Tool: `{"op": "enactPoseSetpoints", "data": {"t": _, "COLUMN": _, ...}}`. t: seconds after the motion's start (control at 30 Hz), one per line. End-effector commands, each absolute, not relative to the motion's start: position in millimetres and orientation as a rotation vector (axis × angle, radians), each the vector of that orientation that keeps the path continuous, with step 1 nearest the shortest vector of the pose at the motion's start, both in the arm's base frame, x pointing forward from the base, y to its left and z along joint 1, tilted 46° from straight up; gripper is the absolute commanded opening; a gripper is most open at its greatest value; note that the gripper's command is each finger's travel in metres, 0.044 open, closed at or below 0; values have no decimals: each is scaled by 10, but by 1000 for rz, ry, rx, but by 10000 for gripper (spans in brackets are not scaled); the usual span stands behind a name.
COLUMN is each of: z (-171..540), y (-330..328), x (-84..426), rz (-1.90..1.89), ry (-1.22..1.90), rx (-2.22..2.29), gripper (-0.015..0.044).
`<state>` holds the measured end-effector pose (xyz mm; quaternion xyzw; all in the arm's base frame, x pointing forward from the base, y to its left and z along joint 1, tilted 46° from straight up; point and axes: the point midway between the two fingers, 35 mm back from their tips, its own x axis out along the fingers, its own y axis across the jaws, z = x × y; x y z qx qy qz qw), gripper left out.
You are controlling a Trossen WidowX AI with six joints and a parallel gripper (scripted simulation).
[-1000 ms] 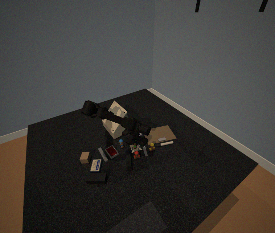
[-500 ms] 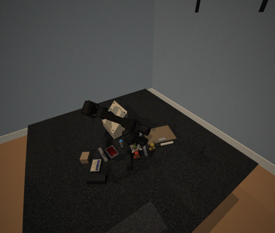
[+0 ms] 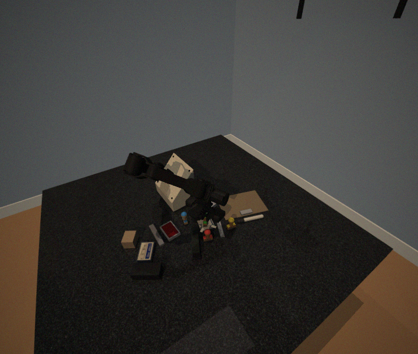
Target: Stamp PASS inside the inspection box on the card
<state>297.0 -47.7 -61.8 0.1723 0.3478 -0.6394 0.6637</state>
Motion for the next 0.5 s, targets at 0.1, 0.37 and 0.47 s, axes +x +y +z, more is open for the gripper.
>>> {"op": "enactPoseSetpoints", "data": {"t": 0.1, "z": -613, "y": -484, "x": 2975, "rz": -1444, "ry": 783, "rx": 386, "gripper": 0}}
{"op": "enactPoseSetpoints", "data": {"t": 0.37, "z": -586, "y": -455, "x": 2978, "rz": -1444, "ry": 784, "rx": 386, "gripper": 0}}
{"op": "enactPoseSetpoints", "data": {"t": 0.47, "z": -576, "y": -445, "x": 2978, "rz": -1444, "ry": 784, "rx": 386, "gripper": 0}}
